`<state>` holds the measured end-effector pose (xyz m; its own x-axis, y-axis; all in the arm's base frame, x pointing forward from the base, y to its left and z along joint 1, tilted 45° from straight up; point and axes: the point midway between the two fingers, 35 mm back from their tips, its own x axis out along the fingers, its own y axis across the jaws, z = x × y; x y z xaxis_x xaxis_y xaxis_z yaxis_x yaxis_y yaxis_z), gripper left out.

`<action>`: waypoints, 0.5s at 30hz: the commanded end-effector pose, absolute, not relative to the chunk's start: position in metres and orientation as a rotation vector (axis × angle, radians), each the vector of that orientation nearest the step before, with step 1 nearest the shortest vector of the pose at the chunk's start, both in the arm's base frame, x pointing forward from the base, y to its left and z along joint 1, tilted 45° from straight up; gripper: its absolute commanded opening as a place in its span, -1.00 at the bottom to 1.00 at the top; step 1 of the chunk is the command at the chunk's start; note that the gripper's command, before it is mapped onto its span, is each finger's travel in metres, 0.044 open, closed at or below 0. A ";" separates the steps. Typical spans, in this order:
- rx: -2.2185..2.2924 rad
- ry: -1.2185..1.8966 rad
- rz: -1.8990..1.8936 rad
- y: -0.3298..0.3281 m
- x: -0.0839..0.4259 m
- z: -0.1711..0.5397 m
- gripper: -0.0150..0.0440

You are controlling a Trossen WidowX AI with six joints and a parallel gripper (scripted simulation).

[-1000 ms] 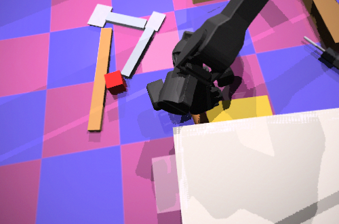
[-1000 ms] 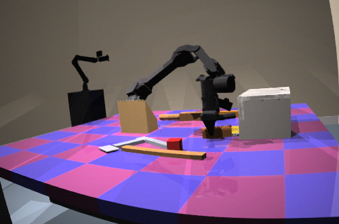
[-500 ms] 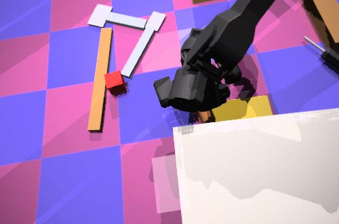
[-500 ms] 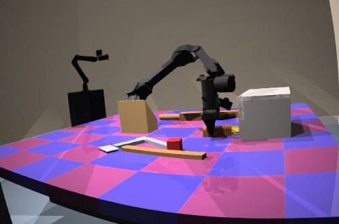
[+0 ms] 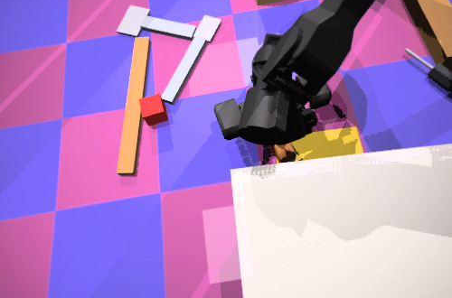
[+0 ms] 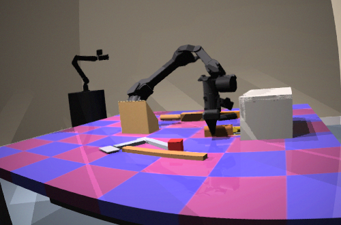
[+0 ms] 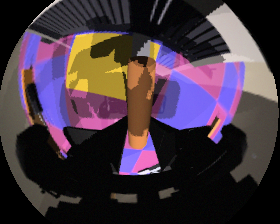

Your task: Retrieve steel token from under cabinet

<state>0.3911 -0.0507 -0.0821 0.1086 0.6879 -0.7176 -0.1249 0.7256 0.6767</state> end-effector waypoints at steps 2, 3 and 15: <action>0.517 1.336 0.646 -0.043 0.391 -0.077 -0.49; 0.518 1.336 0.646 -0.042 0.390 -0.076 -0.49; 0.518 1.337 0.647 -0.033 0.389 -0.067 -0.49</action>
